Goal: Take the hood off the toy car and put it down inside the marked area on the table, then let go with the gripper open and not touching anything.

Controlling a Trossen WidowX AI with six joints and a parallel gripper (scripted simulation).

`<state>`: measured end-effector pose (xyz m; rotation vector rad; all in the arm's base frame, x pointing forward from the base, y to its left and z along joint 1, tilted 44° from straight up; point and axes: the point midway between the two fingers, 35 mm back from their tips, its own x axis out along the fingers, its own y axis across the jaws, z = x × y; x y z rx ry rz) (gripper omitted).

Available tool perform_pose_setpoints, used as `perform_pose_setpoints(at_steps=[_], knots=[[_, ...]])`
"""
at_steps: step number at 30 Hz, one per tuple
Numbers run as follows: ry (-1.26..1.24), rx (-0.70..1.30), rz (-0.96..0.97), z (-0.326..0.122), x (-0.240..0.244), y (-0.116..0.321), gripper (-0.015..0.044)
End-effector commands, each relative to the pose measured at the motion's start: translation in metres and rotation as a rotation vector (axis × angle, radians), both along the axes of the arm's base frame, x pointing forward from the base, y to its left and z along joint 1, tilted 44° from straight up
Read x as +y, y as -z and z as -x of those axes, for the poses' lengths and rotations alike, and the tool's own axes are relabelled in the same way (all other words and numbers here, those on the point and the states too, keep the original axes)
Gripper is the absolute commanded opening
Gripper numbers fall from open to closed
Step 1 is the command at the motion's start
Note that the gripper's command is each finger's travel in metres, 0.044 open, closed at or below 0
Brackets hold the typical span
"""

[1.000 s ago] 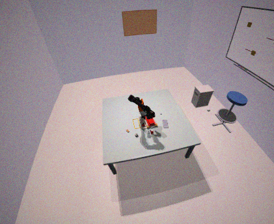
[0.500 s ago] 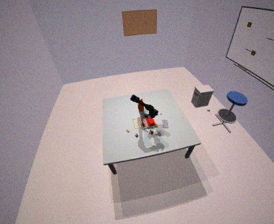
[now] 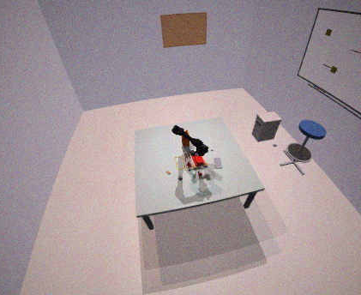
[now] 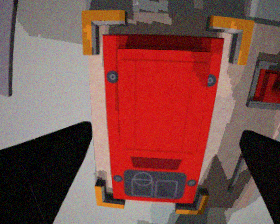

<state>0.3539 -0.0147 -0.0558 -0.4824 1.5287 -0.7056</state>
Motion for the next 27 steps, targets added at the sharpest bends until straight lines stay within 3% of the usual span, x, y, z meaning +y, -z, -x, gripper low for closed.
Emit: perform_pose_setpoints(at_steps=[1, 27], knots=[[-0.004, 0.012, 0.005, 0.002, -0.004, 0.005, 0.044], [-0.004, 0.012, 0.006, 0.005, -0.017, 0.021, 0.044]])
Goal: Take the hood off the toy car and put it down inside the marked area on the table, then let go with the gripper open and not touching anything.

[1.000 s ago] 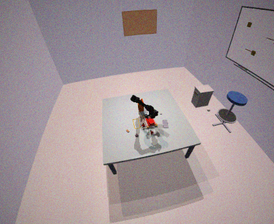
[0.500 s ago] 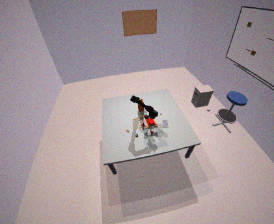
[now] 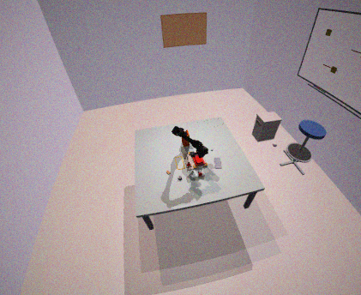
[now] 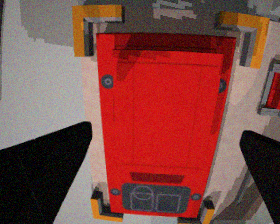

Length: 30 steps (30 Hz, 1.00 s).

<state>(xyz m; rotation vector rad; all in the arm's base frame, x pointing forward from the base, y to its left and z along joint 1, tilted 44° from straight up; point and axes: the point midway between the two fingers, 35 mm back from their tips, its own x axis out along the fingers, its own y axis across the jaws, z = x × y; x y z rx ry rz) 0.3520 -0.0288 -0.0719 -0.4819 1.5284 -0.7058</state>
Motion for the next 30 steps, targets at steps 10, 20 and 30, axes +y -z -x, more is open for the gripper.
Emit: perform_pose_setpoints(at_steps=[10, 20, 30], knots=[[-0.004, 0.012, 0.007, 0.004, -0.008, 0.01, 0.044], [-0.004, 0.012, 0.008, 0.005, -0.013, 0.016, 0.044], [-0.004, 0.012, 0.008, 0.005, -0.015, 0.017, 0.044]])
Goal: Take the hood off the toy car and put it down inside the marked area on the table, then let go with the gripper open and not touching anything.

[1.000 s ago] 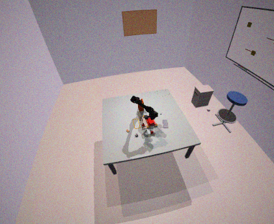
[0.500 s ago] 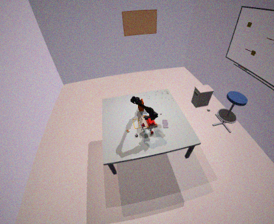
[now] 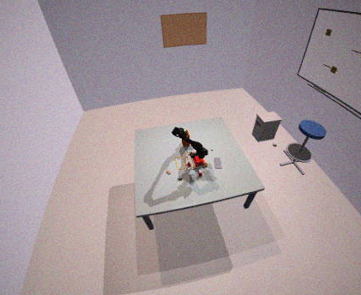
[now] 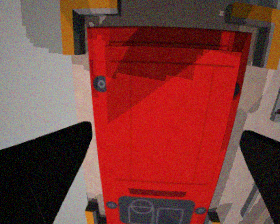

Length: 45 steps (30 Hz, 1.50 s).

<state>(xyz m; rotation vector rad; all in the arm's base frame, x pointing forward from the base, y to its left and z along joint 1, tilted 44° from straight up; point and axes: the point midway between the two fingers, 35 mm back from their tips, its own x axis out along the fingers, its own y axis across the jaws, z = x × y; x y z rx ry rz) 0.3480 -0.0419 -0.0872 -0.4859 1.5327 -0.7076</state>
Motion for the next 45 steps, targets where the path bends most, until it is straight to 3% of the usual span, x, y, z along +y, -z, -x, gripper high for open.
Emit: perform_pose_setpoints(at_steps=[1, 37, 41, 45], knots=[[-0.005, 0.007, 0.005, 0.001, -0.002, 0.002, 0.044], [-0.005, 0.007, 0.006, 0.003, -0.014, 0.015, 0.044], [0.0, -0.001, 0.001, 0.001, -0.012, 0.012, 0.0335], [0.0, -0.001, 0.001, 0.001, -0.012, 0.012, 0.0308]])
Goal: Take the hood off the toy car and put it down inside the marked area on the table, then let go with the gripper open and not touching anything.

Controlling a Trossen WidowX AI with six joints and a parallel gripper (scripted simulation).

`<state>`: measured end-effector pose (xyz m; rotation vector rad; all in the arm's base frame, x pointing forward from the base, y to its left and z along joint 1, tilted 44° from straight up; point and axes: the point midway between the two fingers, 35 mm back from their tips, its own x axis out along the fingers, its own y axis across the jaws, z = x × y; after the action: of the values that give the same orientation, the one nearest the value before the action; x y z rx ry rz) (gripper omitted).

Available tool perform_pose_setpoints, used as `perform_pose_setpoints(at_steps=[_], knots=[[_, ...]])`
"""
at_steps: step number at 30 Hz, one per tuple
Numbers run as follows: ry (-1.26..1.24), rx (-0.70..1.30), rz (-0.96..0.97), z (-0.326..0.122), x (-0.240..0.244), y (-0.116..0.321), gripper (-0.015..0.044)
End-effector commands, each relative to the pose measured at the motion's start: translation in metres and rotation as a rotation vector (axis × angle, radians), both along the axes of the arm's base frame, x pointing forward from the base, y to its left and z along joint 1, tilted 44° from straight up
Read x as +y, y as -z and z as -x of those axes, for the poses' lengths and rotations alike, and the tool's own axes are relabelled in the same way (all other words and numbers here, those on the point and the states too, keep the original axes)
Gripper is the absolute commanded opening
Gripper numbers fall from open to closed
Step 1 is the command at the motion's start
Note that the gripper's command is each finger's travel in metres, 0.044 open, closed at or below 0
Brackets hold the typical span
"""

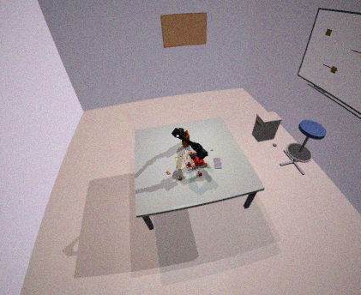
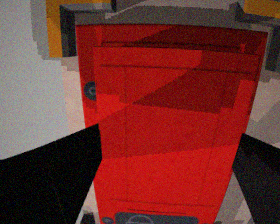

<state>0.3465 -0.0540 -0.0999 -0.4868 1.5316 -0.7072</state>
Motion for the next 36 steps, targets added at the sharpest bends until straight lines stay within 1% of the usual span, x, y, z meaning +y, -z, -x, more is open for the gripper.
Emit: perform_pose_setpoints(at_steps=[1, 5, 15, 16, 36], knots=[[0.001, 0.0, 0.0, 0.0, 0.0, 0.0, 0.0302], [0.001, 0.0, 0.0, 0.0, 0.0, 0.0, 0.0275], [0.001, 0.0, 0.0, -0.001, 0.003, -0.004, 0.0012], [0.001, 0.0, 0.0, -0.001, 0.004, -0.004, 0.0], [0.0, 0.0, -0.001, -0.002, 0.013, -0.013, 0.0]])
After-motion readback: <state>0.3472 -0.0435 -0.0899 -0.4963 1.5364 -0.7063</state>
